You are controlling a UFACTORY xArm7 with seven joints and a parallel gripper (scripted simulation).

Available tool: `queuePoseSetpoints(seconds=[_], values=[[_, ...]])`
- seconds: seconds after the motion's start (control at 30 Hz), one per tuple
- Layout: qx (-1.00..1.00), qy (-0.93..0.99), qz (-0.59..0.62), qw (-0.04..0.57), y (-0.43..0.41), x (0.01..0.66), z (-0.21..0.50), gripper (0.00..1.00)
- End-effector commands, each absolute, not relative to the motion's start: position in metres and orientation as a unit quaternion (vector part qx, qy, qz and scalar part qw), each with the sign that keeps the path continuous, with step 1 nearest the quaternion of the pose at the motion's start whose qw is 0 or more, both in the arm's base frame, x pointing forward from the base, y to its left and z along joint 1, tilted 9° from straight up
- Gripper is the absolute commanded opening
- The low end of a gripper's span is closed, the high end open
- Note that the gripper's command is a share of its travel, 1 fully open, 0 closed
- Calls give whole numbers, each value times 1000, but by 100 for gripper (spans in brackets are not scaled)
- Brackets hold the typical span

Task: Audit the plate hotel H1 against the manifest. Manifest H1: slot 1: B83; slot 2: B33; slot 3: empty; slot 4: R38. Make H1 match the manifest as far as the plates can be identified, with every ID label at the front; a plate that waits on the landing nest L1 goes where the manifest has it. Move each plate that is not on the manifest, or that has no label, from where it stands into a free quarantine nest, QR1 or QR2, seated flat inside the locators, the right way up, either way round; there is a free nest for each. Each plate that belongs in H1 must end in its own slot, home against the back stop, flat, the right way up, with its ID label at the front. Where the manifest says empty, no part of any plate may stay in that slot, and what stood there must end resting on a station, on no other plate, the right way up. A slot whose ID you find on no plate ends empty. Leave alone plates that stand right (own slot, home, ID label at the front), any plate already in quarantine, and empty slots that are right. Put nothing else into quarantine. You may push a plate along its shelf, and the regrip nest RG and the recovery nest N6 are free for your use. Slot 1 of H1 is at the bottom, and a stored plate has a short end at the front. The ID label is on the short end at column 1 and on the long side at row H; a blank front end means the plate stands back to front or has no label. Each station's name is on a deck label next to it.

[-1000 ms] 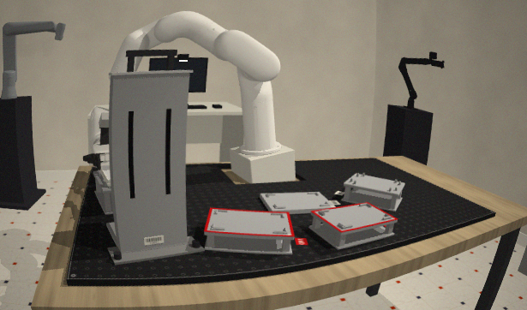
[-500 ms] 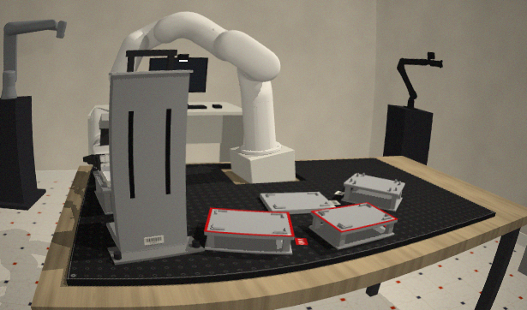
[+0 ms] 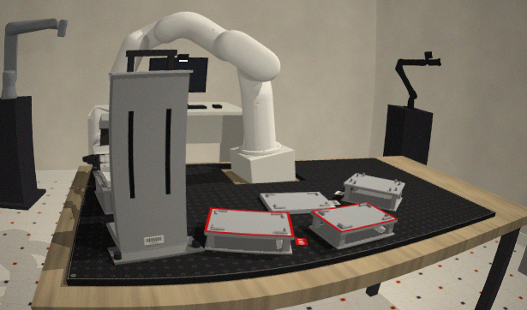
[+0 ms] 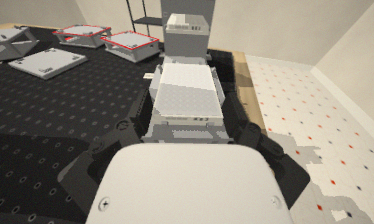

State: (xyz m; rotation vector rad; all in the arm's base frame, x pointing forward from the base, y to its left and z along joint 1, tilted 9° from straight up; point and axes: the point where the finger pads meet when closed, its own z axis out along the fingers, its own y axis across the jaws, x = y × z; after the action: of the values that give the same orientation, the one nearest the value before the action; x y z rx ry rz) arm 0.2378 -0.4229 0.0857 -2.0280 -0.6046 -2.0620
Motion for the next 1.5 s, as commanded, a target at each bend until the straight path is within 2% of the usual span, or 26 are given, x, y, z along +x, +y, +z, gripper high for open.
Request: queuePoseSetpoints(seconds=[0.0,0.9,1.47], values=[[-683,-205,-695,92,-424,238,87,100],[-683,-205,-695,92,-424,238,87,100],[-683,-205,-695,92,-434,215,87,100]])
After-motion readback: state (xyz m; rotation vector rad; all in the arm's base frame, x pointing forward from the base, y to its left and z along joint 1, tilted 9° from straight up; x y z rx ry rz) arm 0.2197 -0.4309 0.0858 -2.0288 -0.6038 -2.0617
